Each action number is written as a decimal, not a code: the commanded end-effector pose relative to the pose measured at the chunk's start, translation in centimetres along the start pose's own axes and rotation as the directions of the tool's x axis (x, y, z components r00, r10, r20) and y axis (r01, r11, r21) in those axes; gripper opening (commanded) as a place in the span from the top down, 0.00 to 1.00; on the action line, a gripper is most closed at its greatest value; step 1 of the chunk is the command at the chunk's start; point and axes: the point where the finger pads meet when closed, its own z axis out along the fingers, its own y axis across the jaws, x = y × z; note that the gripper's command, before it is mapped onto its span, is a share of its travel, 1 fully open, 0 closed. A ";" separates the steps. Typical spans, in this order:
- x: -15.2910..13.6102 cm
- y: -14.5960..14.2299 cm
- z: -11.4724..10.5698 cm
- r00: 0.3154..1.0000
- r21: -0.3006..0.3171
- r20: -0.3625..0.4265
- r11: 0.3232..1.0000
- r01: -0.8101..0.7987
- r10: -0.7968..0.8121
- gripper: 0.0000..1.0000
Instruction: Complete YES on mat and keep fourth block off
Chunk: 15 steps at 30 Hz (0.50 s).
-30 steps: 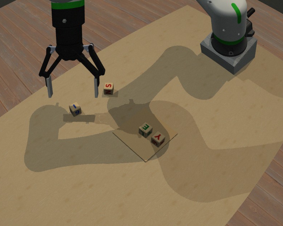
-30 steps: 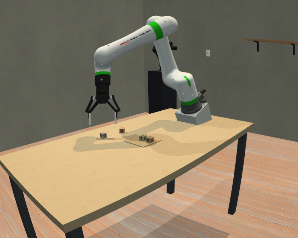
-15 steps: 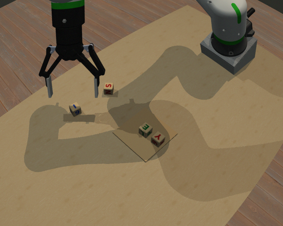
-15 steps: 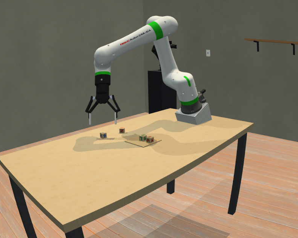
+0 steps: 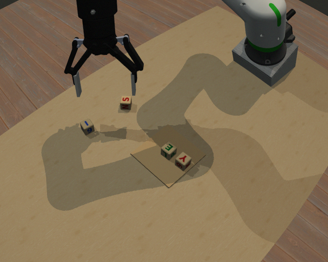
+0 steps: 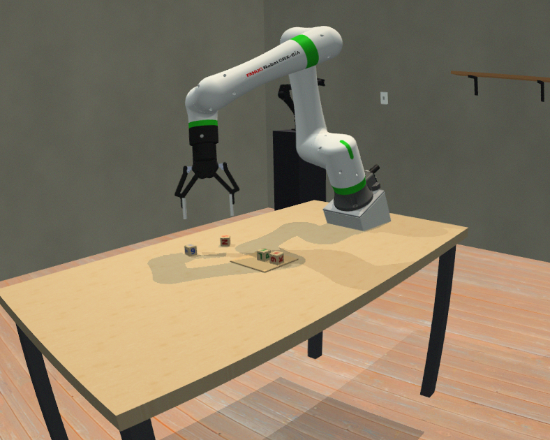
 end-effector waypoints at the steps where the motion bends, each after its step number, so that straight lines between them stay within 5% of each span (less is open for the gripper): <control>1: -1.4 -2.5 -1.9 0.996 -0.009 0.088 1.000 -0.018 0.019 0.00; 7: -3.9 -4.6 -4.7 0.981 -0.051 0.189 0.998 -0.041 0.050 0.00; 15: -3.9 -4.7 -4.7 0.980 -0.053 0.192 0.998 -0.041 0.051 0.00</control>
